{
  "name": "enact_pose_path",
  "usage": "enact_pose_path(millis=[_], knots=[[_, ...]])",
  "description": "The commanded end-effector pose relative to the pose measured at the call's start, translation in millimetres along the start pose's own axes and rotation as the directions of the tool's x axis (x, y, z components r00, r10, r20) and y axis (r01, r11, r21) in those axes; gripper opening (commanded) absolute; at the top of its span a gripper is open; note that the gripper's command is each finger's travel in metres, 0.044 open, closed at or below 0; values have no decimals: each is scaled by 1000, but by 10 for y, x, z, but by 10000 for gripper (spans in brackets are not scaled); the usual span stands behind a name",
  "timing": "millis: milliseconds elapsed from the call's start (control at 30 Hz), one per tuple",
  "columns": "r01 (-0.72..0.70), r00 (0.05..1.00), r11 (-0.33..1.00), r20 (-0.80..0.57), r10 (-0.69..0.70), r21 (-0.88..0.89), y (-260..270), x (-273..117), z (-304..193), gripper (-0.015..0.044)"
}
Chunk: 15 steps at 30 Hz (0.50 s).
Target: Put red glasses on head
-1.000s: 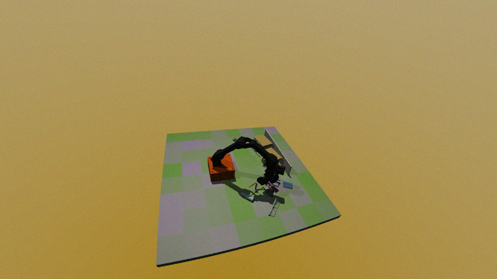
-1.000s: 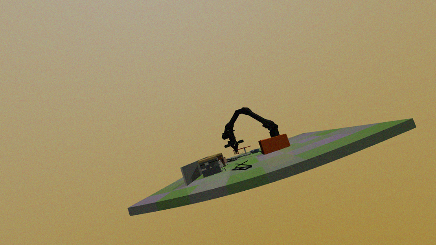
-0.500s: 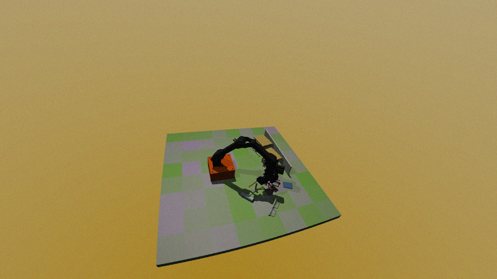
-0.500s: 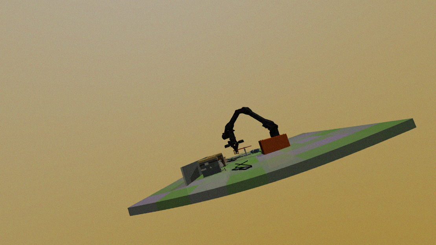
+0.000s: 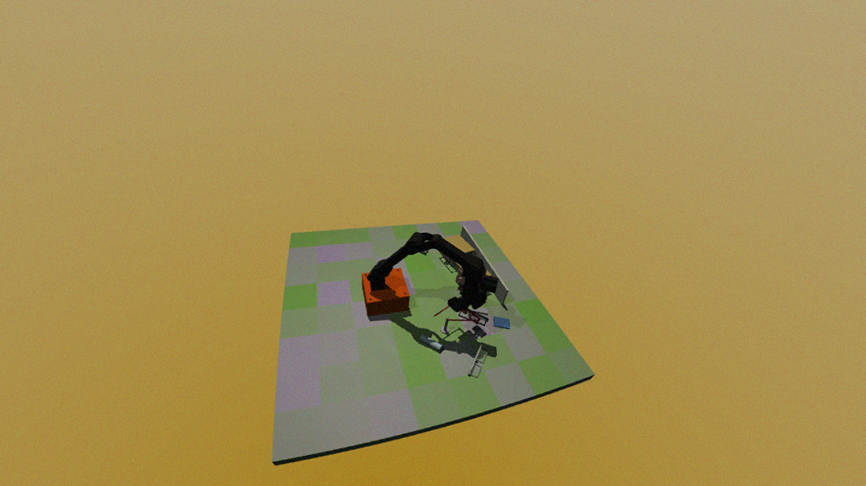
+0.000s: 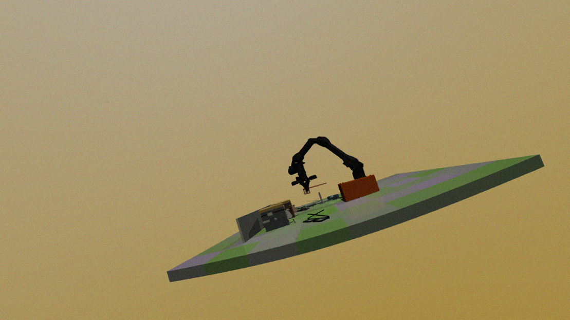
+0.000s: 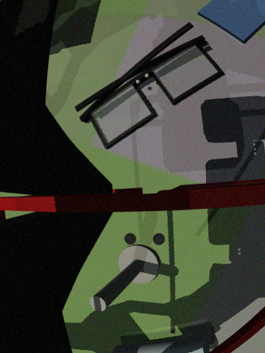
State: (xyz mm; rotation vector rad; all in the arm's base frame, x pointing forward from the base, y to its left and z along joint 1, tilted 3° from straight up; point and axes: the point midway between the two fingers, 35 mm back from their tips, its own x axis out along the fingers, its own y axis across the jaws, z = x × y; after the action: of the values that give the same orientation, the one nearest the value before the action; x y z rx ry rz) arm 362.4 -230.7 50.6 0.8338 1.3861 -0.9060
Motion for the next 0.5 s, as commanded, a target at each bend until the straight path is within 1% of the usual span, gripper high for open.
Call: enact_pose_path(millis=[0,133,467], knots=[[3,1000,1000,-1,-3,-8,-5,-52,-7,0],[3,1000,997,-1,-3,-79,-57,-60,-28,0],[4,1000,925,-1,-5,-381,-284,-85,-133,0]])
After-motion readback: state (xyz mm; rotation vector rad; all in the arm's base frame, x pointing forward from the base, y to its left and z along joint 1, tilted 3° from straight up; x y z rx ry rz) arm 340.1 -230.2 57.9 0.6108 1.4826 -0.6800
